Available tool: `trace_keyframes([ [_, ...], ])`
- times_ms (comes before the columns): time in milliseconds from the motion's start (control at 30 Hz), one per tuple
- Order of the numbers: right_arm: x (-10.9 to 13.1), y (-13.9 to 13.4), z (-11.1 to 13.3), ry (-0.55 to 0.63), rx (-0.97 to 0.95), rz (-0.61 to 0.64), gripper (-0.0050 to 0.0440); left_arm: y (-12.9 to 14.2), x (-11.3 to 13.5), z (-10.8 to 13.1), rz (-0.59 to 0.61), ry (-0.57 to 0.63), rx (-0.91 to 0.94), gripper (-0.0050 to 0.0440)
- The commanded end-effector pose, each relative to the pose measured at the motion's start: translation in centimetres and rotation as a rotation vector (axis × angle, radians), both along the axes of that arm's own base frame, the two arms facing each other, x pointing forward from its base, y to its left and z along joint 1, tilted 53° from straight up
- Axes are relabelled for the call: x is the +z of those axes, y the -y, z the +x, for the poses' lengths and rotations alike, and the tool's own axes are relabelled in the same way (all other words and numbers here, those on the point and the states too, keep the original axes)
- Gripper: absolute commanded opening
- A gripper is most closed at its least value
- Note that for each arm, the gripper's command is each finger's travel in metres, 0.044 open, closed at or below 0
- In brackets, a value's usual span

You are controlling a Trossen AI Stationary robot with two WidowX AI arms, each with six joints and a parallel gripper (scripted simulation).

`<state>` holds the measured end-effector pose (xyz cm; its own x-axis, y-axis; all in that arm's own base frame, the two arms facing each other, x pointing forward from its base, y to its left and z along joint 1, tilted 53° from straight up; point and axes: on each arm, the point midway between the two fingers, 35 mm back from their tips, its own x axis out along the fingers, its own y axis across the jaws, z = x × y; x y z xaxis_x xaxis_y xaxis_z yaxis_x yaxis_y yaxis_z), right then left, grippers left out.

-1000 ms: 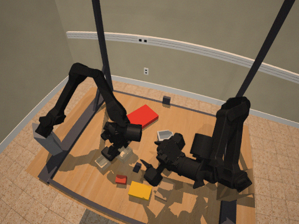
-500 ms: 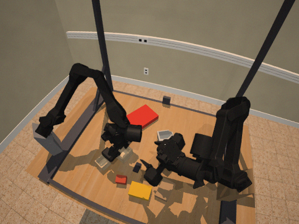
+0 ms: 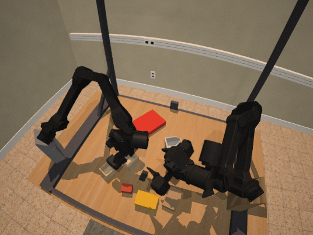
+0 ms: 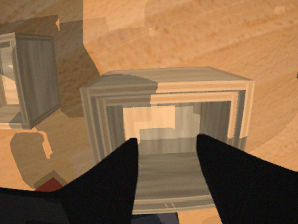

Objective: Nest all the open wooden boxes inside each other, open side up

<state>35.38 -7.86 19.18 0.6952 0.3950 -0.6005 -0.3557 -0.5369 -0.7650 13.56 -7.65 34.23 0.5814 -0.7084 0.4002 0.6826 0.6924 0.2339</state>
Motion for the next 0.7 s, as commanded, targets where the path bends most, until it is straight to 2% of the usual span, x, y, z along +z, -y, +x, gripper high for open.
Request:
trace_keyframes([
  [0,0.58,0.03,-0.03,0.015,-0.001,-0.008,0.0139,-0.06,-0.06,0.07,0.0,-0.007,0.0,0.04],
  [667,0.58,0.03,-0.03,0.015,-0.001,-0.008,0.0019,-0.06,-0.06,0.07,0.0,-0.007,0.0,0.04],
])
